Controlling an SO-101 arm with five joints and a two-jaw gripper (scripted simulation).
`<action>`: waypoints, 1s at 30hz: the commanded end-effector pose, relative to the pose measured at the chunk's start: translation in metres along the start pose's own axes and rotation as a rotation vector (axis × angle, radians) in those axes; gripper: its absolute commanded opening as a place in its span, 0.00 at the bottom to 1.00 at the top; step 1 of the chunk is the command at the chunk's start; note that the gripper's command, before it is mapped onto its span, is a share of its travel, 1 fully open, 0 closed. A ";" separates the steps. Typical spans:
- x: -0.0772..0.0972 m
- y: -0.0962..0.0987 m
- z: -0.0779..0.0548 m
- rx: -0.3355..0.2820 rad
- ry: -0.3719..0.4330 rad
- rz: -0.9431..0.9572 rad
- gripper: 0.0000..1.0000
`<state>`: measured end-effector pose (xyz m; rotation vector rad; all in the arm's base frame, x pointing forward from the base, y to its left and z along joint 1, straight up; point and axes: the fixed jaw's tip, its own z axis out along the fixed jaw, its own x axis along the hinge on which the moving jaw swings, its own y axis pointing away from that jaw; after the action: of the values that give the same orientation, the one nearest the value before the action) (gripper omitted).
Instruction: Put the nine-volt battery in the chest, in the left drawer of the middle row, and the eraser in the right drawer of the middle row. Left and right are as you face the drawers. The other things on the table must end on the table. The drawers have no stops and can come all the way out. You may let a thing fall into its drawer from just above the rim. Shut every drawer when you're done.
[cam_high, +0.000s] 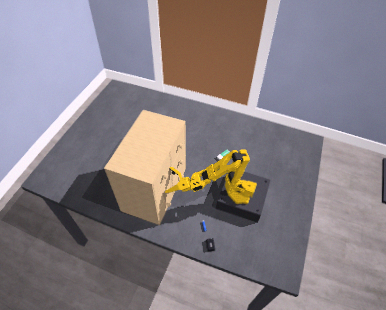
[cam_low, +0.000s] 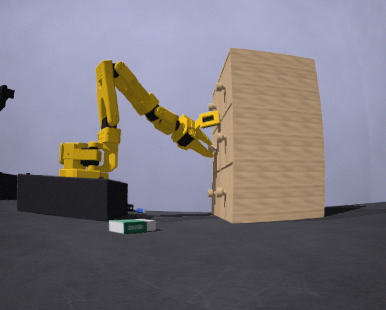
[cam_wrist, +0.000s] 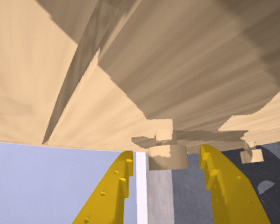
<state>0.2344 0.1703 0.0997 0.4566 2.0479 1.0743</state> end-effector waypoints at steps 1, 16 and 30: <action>-0.003 -0.001 0.001 -0.001 -0.010 0.010 0.18; -0.003 -0.001 0.001 -0.001 -0.010 0.010 0.09; -0.003 -0.001 0.001 -0.001 -0.010 0.010 0.00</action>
<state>0.2356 0.1680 0.0942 0.4681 2.0644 1.0538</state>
